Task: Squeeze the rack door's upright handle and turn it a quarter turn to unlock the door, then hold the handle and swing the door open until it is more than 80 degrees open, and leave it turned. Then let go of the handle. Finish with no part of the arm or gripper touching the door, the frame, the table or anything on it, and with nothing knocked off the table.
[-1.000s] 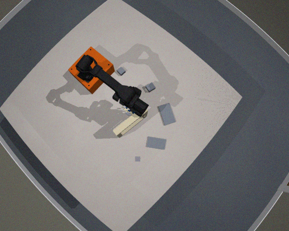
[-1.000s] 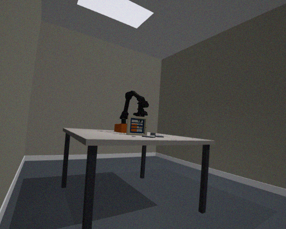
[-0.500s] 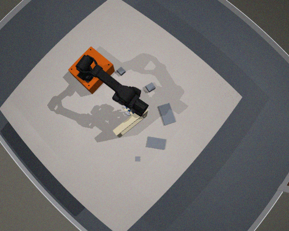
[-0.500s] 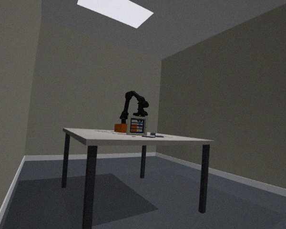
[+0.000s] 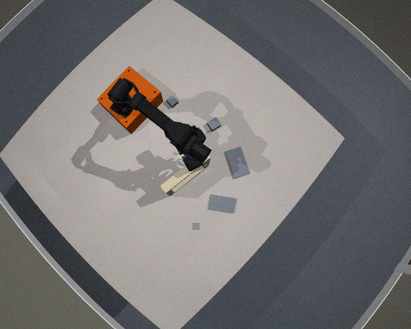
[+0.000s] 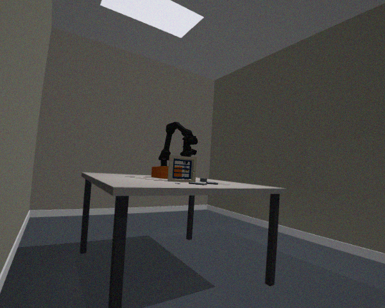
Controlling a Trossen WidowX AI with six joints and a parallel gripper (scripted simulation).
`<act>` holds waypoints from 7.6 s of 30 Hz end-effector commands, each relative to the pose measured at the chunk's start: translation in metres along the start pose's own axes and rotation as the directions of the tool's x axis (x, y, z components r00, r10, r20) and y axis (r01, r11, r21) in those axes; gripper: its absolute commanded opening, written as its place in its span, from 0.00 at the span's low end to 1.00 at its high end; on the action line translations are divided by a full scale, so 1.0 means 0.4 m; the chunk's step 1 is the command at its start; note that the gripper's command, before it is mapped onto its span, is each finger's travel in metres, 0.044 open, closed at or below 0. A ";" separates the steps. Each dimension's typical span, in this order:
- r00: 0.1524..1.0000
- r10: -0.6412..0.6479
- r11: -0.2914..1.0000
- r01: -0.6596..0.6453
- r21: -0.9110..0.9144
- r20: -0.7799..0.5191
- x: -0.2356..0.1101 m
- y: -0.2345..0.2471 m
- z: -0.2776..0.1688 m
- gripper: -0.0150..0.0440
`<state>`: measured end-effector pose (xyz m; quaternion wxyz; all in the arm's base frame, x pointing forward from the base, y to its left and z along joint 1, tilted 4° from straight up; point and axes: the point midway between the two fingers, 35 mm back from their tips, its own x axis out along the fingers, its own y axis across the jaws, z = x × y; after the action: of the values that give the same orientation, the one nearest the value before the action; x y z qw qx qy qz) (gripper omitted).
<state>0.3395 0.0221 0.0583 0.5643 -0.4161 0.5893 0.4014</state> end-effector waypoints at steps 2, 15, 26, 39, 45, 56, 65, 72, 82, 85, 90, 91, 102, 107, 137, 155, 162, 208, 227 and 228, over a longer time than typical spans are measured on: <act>1.000 0.000 0.972 0.002 0.234 -0.007 0.003 0.001 -0.003 0.75; 1.000 0.000 0.637 0.005 0.771 -0.007 0.002 0.001 -0.003 0.75; 1.000 0.000 0.145 0.007 0.989 -0.007 0.002 0.001 -0.003 0.75; 1.000 0.000 -0.478 0.006 0.878 -0.007 0.002 0.001 -0.003 0.75; 1.000 0.000 -0.715 0.005 0.700 -0.007 0.003 0.001 -0.003 0.75; 1.000 0.000 -0.974 0.002 0.228 -0.007 0.003 0.001 -0.003 0.75; 1.000 0.000 -0.999 0.000 -0.042 -0.007 0.003 0.001 -0.003 0.75; 1.000 0.000 -0.999 0.000 -0.042 -0.007 0.003 0.001 -0.003 0.57; 1.000 0.000 -0.999 0.000 -0.042 -0.007 0.003 0.001 -0.003 0.36; 1.000 0.000 -0.999 0.000 -0.042 -0.007 0.003 0.001 -0.003 0.32; 1.000 0.000 -0.999 0.000 -0.042 -0.007 0.003 0.001 -0.003 0.29; 1.000 0.000 -0.999 0.000 -0.042 -0.007 0.003 0.001 -0.003 0.29; 1.000 0.001 -0.987 0.002 0.159 -0.007 0.003 0.018 -0.013 0.29; 1.000 0.001 -0.965 0.003 0.262 -0.007 0.003 0.028 -0.020 0.29; 1.000 0.004 -0.692 0.011 0.721 -0.011 0.003 0.131 -0.121 0.29; 1.000 0.005 -0.477 0.015 0.879 -0.014 0.003 0.172 -0.210 0.29; 1.000 0.005 -0.390 0.016 0.920 -0.015 0.002 0.180 -0.244 0.29; 1.000 0.005 0.216 0.022 0.976 -0.024 -0.002 0.159 -0.468 0.29; 1.000 0.004 0.305 0.022 0.952 -0.025 -0.003 0.145 -0.500 0.29; 1.000 0.004 0.305 0.022 0.952 -0.025 -0.003 0.145 -0.500 0.29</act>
<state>0.2183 -0.1467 0.0681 0.6976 -0.0053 0.7157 -0.0347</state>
